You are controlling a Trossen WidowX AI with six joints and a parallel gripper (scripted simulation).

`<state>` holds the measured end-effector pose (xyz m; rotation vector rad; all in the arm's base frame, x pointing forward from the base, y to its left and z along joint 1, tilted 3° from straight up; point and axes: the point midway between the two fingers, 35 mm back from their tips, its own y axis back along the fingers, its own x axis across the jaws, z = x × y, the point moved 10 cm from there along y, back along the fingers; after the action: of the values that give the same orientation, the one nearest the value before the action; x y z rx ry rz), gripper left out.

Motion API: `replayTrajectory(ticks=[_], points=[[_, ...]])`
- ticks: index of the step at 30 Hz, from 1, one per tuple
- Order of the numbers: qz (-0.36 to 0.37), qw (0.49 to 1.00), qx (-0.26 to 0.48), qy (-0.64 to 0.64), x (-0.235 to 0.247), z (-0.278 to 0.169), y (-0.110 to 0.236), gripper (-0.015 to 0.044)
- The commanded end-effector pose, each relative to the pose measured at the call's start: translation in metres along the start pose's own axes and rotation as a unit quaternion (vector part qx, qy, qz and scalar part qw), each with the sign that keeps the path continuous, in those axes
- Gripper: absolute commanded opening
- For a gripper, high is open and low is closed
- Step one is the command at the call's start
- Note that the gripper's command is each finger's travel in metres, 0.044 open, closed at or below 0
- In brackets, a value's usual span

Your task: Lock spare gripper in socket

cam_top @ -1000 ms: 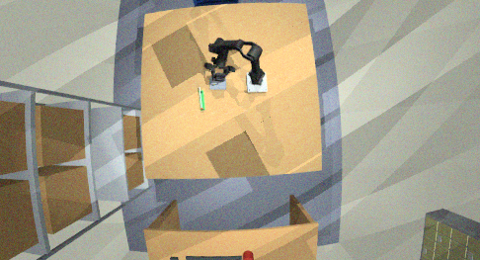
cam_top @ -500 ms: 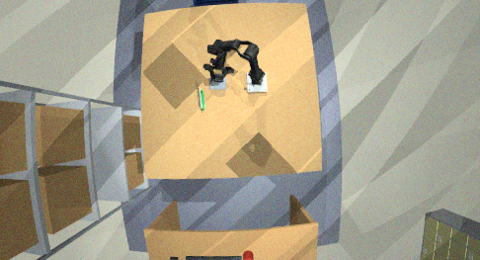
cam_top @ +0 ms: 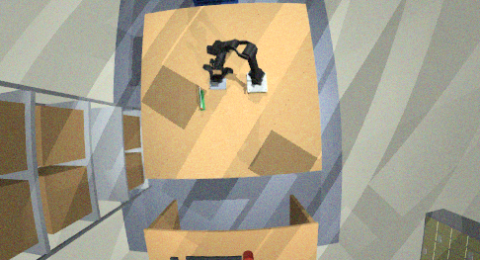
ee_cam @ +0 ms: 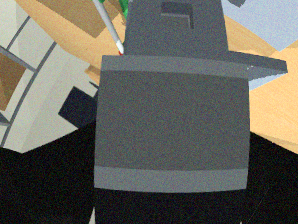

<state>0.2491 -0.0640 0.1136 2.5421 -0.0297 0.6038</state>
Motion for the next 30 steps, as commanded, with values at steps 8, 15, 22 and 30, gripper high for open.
replayTrajectory(ticks=[8, 15, 22, 30], points=[[0.0, 1.0, -0.001, 0.001, 0.0, 0.0, 0.0, 0.0105], [0.0, 1.0, -0.001, 0.001, 0.0, 0.0, 0.0, 0.0289], [0.0, 1.0, -0.001, 0.001, 0.0, 0.0, 0.0, 0.044], [0.0, 1.0, 0.002, -0.005, -0.001, -0.015, 0.009, 0.044]])
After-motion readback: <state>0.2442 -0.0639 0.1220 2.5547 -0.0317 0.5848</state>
